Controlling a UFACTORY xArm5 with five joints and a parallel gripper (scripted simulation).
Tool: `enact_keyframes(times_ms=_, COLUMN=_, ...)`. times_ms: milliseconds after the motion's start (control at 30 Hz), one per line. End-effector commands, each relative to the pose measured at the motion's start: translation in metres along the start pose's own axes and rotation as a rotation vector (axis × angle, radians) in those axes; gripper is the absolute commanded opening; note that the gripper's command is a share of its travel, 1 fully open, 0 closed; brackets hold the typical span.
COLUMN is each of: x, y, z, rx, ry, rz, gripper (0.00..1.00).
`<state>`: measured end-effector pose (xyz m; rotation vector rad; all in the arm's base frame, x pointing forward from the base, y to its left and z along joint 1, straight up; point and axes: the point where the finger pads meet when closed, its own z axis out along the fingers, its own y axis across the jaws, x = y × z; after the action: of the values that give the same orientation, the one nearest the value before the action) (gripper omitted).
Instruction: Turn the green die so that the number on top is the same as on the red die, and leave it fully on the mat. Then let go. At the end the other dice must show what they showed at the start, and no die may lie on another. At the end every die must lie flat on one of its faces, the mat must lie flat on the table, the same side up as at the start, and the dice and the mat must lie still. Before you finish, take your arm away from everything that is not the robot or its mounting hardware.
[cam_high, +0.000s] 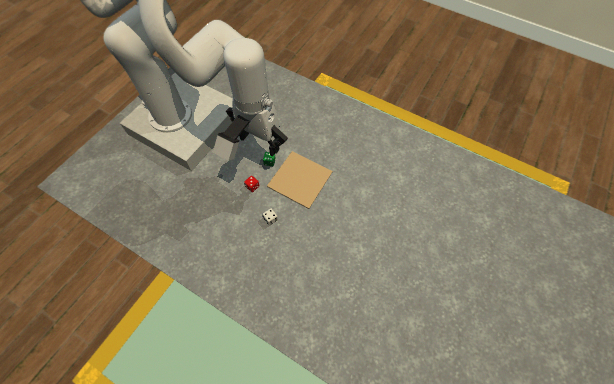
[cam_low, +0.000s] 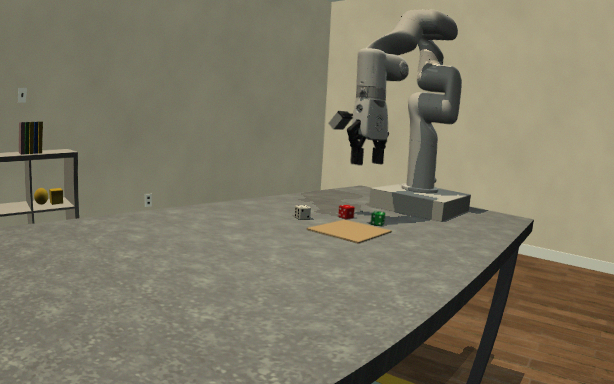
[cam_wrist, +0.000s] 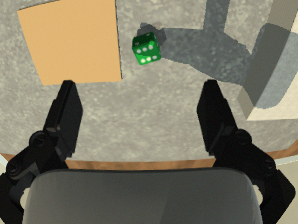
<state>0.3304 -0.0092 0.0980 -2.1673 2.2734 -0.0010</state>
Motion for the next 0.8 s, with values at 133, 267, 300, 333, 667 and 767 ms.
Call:
enact_keyframes(times_ms=133, x=0.000, y=0.000, z=-0.006, rx=0.000, ry=0.000, rz=0.000, gripper=1.00)
enact_keyframes(times_ms=267, x=-0.009, y=0.002, z=-0.005, rx=0.000, ry=0.000, rz=-0.077, gripper=1.00)
enact_keyframes(times_ms=300, x=-0.016, y=0.003, z=-0.005, rx=0.000, ry=0.000, rz=-0.145, gripper=1.00)
enact_keyframes(times_ms=333, x=-0.021, y=0.004, z=-0.004, rx=0.000, ry=0.000, rz=-0.187, gripper=1.00)
enact_keyframes(times_ms=667, x=-0.041, y=0.009, z=-0.002, rx=0.000, ry=0.000, rz=-0.365, gripper=1.00)
enact_keyframes(times_ms=767, x=-0.041, y=0.009, z=-0.002, rx=0.000, ry=0.000, rz=-0.365, gripper=1.00)
